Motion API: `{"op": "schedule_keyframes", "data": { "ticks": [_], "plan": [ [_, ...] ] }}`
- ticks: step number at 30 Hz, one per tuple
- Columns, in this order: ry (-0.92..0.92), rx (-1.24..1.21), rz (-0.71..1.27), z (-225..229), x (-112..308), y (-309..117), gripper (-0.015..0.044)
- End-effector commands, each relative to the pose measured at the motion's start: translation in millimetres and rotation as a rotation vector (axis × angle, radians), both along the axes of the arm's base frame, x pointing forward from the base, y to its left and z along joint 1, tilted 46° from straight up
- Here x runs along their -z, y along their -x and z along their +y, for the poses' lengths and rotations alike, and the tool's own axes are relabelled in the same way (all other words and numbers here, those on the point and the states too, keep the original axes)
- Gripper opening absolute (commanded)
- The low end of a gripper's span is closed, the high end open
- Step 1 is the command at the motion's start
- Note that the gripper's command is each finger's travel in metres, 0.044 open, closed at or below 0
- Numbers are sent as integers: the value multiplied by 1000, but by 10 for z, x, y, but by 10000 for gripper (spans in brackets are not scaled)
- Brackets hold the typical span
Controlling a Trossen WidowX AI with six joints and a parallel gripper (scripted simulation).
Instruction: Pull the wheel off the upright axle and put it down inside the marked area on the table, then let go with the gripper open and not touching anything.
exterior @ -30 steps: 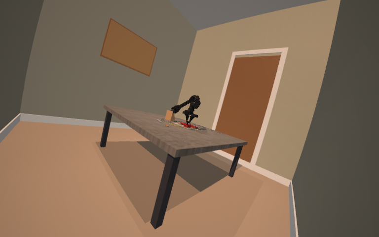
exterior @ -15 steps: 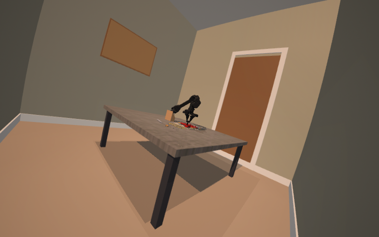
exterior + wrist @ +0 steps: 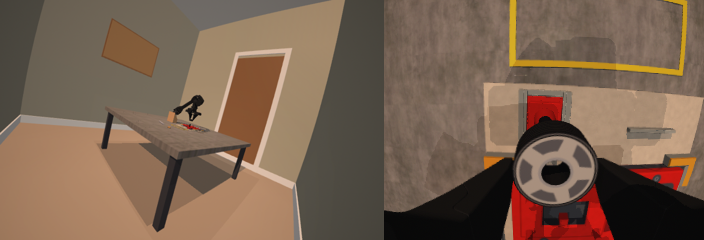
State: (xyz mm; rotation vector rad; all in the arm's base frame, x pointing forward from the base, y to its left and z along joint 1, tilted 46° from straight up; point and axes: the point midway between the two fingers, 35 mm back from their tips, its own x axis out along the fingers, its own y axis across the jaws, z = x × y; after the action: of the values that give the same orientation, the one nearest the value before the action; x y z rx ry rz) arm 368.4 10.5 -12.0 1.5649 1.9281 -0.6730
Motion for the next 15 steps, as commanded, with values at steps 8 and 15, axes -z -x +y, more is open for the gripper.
{"op": "schedule_keyframes", "data": {
  "ticks": [8,15],
  "plan": [
    [11,-2,-4,-413,307,197,0],
    [12,-5,-7,-700,513,388,0]
  ]
}}
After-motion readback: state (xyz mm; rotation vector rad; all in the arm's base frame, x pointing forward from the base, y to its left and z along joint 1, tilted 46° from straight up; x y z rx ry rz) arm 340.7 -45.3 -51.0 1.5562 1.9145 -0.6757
